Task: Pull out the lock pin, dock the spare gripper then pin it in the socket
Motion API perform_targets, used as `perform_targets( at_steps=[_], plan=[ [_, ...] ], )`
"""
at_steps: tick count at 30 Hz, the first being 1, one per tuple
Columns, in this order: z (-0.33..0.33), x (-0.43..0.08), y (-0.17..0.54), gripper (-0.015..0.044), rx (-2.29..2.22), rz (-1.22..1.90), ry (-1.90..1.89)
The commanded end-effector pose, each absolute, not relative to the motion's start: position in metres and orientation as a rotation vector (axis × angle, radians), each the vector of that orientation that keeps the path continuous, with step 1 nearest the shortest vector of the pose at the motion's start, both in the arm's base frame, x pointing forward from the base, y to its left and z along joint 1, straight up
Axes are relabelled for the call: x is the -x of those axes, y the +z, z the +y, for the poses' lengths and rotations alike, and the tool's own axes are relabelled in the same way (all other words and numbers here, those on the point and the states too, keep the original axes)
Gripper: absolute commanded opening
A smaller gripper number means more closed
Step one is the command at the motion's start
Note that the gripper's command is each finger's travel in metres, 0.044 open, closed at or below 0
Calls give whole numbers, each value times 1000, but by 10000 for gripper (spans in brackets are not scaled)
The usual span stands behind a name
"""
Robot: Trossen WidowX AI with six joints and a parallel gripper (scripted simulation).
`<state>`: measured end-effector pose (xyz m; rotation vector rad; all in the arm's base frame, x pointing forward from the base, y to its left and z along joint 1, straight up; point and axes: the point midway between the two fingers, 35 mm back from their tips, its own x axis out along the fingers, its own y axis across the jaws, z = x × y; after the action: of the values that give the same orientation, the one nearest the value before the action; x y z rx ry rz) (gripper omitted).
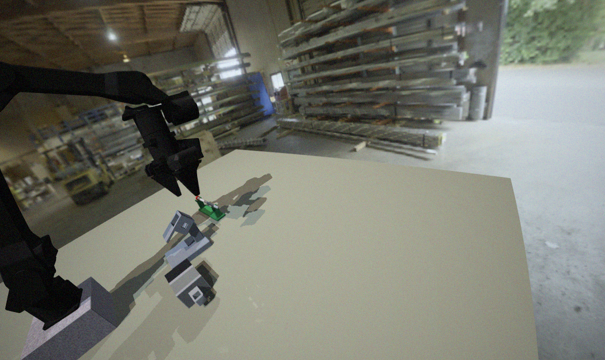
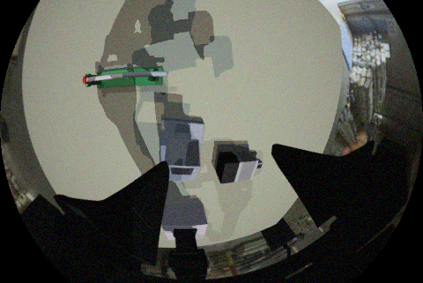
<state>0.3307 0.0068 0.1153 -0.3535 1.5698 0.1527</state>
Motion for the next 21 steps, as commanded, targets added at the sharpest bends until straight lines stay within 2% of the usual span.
perform_targets(
  at_steps=[1,16,21],
  plan=[
    [-53,-289,110,440,-152,1387,-587],
    [-101,-238,97,440,-686,933,-1223],
    [-108,-228,95,440,-773,831,-1312]
  ],
)
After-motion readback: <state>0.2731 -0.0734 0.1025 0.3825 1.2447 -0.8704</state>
